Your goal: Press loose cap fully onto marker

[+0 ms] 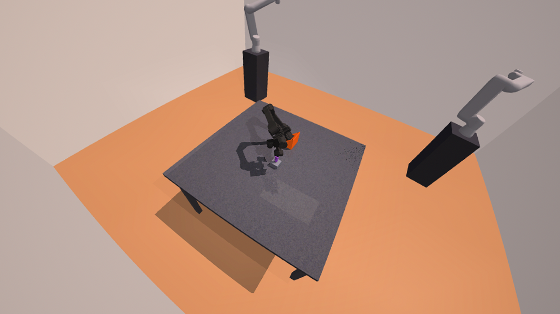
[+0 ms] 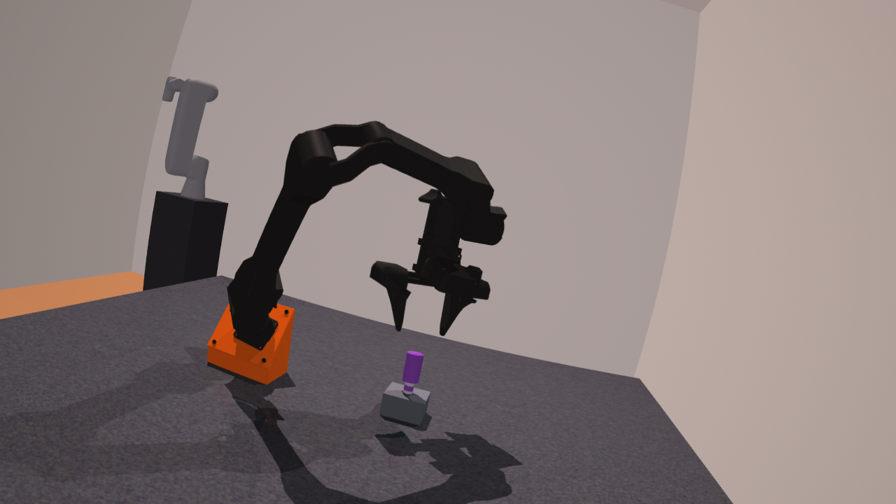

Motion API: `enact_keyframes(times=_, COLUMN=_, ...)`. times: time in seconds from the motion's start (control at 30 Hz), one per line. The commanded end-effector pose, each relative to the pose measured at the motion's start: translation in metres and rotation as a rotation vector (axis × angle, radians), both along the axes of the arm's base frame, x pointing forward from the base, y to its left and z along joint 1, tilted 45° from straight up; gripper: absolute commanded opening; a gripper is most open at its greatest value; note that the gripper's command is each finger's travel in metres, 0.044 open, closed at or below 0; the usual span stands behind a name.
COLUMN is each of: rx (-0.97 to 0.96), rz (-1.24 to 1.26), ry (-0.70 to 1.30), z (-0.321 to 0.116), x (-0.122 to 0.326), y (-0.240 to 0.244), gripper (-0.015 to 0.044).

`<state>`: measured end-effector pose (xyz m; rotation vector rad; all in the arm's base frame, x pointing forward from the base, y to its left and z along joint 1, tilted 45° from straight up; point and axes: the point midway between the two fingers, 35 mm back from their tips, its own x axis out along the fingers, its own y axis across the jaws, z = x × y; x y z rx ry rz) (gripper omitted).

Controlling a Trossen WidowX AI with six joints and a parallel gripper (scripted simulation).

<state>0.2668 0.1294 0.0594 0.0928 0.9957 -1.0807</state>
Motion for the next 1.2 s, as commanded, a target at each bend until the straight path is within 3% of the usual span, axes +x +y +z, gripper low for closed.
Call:
enact_keyframes(times=0.0, rx=-0.023, rz=0.193, ry=0.187, z=0.000, x=0.000, y=0.001, gripper=0.0282)
enact_keyframes(times=0.23, rx=-0.092, rz=0.656, ry=0.632, z=-0.005, x=0.000, y=-0.002, gripper=0.0099)
enact_keyframes(times=0.37, rx=-0.098, rz=0.699, ry=0.674, z=-0.006, x=-0.001, y=-0.002, gripper=0.0000)
enact_keyframes(times=1.17, rx=-0.099, rz=0.699, ry=0.674, z=-0.019, x=0.002, y=-0.015, gripper=0.0000)
